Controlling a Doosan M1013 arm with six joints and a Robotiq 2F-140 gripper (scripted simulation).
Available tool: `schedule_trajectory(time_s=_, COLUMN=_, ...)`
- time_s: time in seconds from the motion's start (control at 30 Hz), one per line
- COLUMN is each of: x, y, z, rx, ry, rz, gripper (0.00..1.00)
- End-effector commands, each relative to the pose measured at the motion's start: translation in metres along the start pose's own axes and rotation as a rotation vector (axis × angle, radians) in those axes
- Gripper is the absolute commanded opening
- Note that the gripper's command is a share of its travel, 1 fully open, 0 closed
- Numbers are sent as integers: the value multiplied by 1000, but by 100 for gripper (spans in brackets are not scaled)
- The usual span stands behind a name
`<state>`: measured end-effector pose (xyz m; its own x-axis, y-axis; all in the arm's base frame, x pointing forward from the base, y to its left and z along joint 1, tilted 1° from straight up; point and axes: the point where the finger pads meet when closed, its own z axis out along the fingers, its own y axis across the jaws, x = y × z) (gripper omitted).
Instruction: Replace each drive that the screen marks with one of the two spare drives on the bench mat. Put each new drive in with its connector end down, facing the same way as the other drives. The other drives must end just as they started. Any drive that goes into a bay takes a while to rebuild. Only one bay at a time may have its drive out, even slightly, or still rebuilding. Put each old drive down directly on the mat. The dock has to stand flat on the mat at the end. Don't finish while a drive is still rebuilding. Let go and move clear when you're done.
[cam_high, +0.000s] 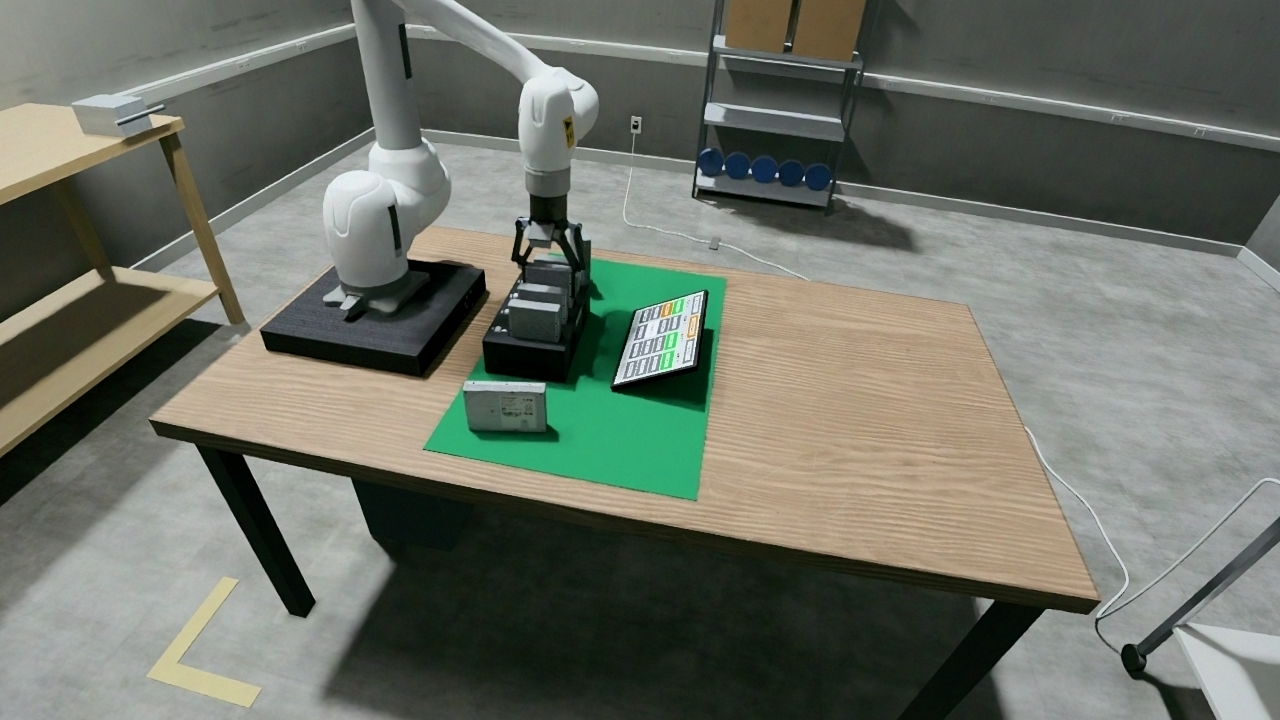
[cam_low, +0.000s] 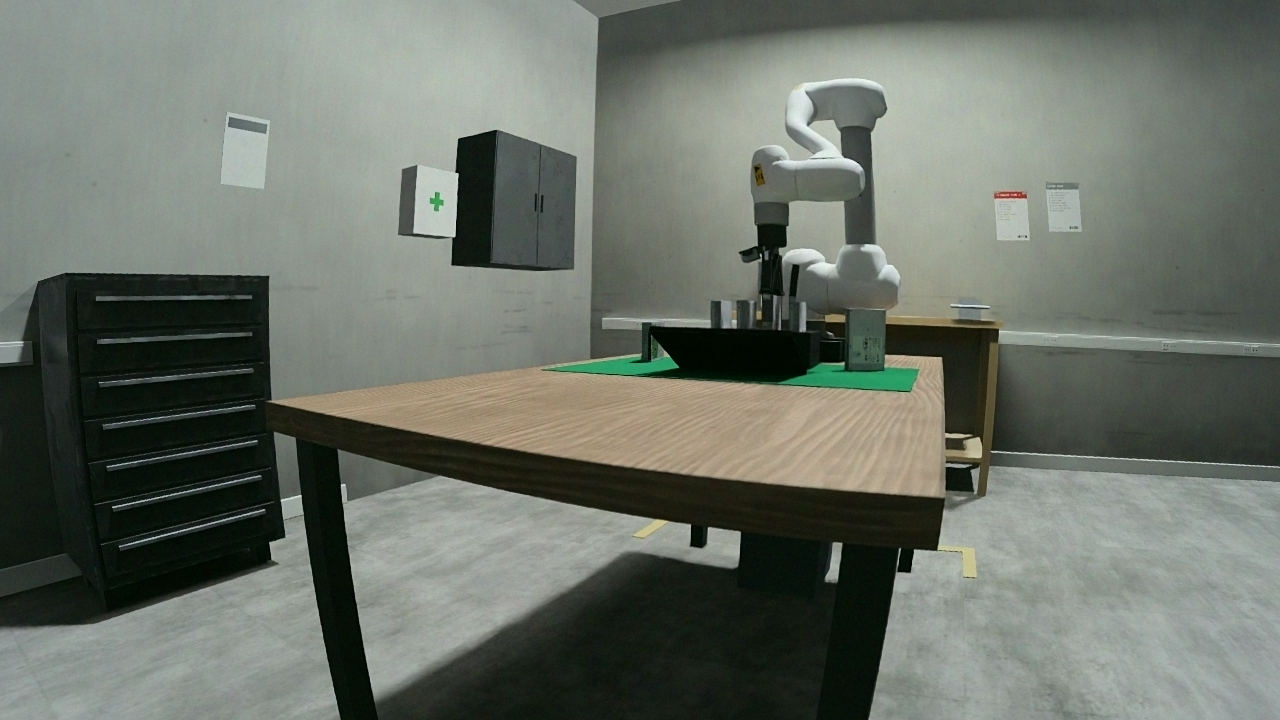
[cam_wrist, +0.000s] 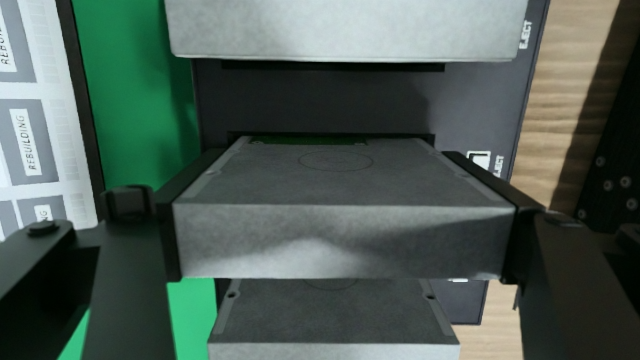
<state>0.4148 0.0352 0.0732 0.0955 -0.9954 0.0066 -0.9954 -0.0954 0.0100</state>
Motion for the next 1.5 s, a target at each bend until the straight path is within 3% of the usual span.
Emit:
schedule_trajectory(time_s=0.0, x=0, y=0, z=-1, rx=1, ry=0, rz=0, gripper=10)
schedule_trajectory(time_s=0.8, x=0, y=0, z=-25, rx=1, ry=0, rz=0, gripper=10)
schedule_trajectory(time_s=1.47, x=0, y=0, z=-78, rx=1, ry=0, rz=0, gripper=10)
